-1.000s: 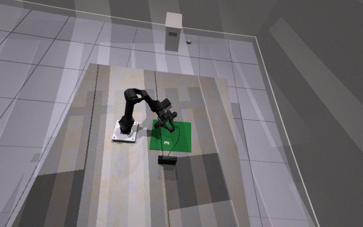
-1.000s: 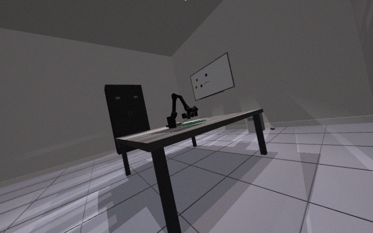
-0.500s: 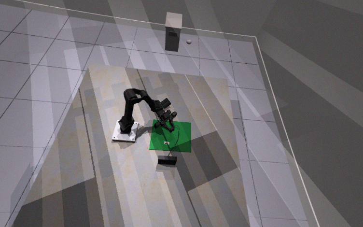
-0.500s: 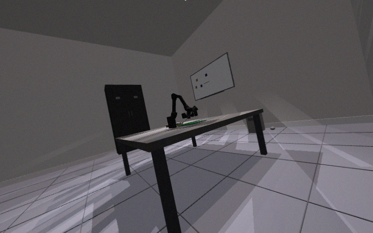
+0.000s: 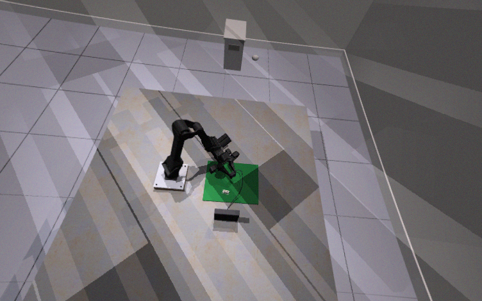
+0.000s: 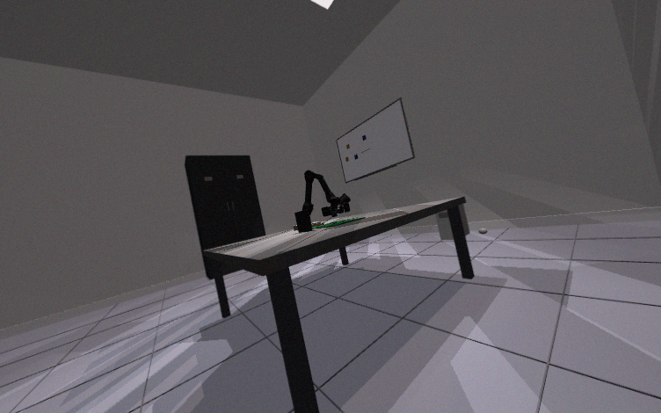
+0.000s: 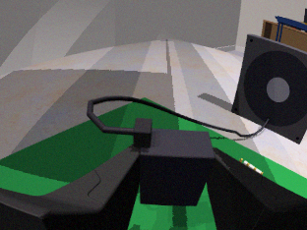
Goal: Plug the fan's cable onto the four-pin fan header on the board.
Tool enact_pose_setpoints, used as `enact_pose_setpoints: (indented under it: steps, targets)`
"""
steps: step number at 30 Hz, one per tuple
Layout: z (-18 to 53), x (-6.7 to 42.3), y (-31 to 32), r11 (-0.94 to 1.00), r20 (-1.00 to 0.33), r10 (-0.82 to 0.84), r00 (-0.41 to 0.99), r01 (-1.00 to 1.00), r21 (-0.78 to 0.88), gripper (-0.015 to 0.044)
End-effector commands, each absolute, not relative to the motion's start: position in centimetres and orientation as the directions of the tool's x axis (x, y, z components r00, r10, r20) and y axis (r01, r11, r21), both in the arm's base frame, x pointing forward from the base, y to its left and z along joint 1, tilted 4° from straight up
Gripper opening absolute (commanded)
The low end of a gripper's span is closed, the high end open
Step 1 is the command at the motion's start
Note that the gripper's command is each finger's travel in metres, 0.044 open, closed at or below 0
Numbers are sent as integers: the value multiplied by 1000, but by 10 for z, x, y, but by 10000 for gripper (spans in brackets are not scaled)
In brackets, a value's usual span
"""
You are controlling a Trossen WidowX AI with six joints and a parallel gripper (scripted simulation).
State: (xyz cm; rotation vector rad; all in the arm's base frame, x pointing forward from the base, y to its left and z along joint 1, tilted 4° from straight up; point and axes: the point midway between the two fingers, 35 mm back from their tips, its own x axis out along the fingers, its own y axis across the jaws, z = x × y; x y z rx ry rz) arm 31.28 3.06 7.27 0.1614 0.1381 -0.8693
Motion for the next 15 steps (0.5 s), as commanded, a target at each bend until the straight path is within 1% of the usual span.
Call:
enact_pose_setpoints:
  steps: [1, 15]
  targets:
    - [69, 313, 30, 635, -186, -748, 638, 768, 82, 0]
    - [56, 313, 31, 635, -186, -748, 638, 768, 82, 0]
